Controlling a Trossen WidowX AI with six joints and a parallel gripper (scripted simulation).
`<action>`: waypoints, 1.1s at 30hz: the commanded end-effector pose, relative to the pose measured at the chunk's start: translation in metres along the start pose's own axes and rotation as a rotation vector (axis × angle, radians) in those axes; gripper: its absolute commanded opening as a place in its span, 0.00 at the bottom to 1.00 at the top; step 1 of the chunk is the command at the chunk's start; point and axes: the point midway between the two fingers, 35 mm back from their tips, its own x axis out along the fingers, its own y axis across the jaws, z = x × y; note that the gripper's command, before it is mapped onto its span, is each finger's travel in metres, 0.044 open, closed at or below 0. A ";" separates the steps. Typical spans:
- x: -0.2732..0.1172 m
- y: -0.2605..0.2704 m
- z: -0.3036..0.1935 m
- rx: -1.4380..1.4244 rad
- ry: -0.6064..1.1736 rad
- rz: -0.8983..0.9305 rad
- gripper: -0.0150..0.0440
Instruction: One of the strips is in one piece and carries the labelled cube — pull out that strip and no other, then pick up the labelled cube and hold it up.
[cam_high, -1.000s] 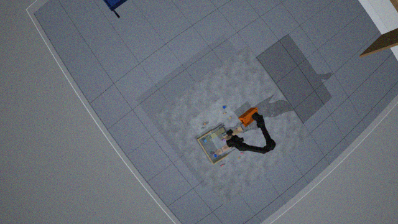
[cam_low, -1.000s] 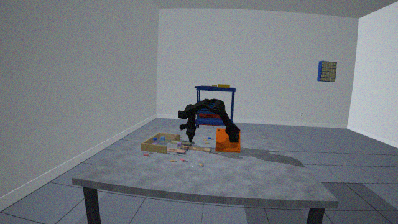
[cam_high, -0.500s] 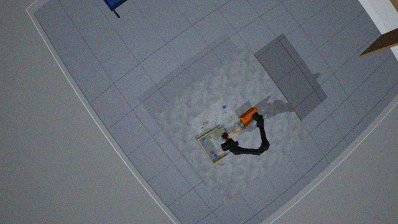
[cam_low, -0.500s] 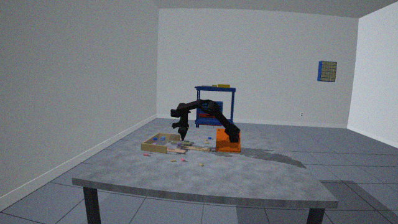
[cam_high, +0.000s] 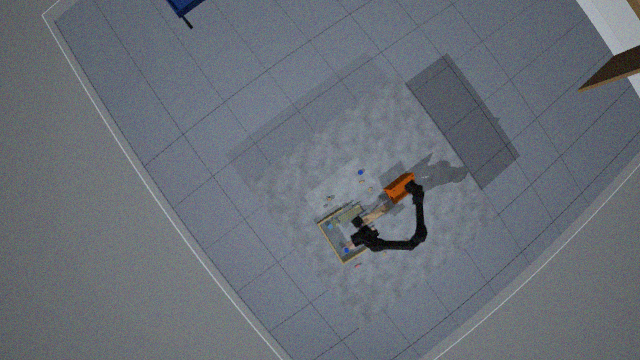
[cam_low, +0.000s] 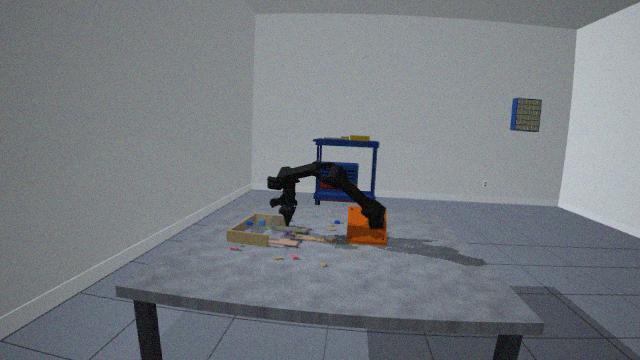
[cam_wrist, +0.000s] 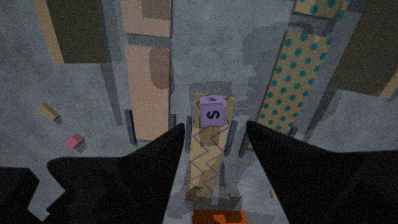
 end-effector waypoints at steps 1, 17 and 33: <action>0.010 0.000 0.000 0.006 0.006 0.008 0.68; 0.036 0.000 0.000 0.006 0.006 0.009 0.68; 0.049 0.000 0.000 0.001 0.005 0.004 0.63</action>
